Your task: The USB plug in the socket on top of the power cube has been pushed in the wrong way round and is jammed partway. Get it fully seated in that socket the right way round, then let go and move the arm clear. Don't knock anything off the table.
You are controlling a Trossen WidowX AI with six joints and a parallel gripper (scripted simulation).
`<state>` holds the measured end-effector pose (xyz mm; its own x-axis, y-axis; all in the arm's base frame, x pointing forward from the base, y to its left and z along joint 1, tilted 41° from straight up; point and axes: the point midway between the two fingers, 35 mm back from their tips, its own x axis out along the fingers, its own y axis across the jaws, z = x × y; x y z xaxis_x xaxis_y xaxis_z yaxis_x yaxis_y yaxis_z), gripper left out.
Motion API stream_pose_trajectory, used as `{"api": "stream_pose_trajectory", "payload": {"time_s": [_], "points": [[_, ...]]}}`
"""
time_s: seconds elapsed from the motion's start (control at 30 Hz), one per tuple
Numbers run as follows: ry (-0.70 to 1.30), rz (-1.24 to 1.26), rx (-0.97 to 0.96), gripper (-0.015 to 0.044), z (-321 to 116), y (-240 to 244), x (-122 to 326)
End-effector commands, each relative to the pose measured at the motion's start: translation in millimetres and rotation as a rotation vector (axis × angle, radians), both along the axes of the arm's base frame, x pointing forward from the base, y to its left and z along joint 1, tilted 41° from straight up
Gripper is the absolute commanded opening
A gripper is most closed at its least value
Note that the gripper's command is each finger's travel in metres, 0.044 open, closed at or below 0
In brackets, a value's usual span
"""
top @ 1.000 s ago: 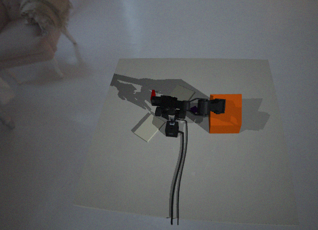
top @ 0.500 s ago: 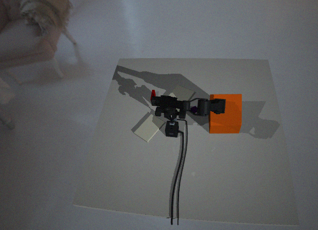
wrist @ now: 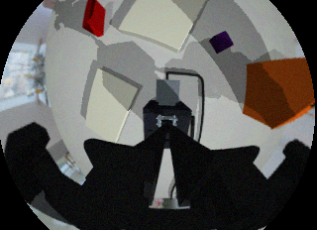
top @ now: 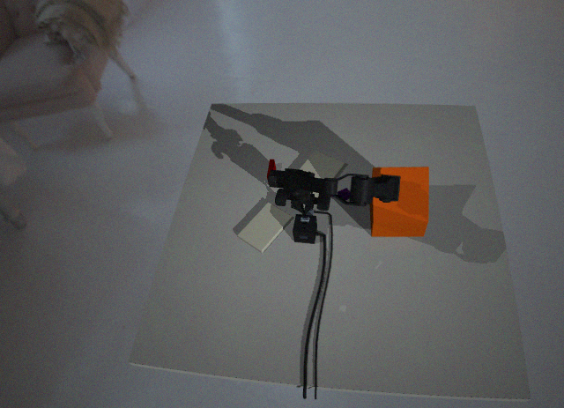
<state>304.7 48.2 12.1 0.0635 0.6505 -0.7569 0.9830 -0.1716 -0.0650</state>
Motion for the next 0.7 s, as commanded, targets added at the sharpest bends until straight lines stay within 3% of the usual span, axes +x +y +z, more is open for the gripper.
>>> {"api": "stream_pose_trajectory", "payload": {"time_s": [0.0,0.67], "points": [[-0.005,0.002,-0.001,0.0000,3,-2,1],[-0.005,0.002,-0.002,0.0000,13,-11,0]]}}
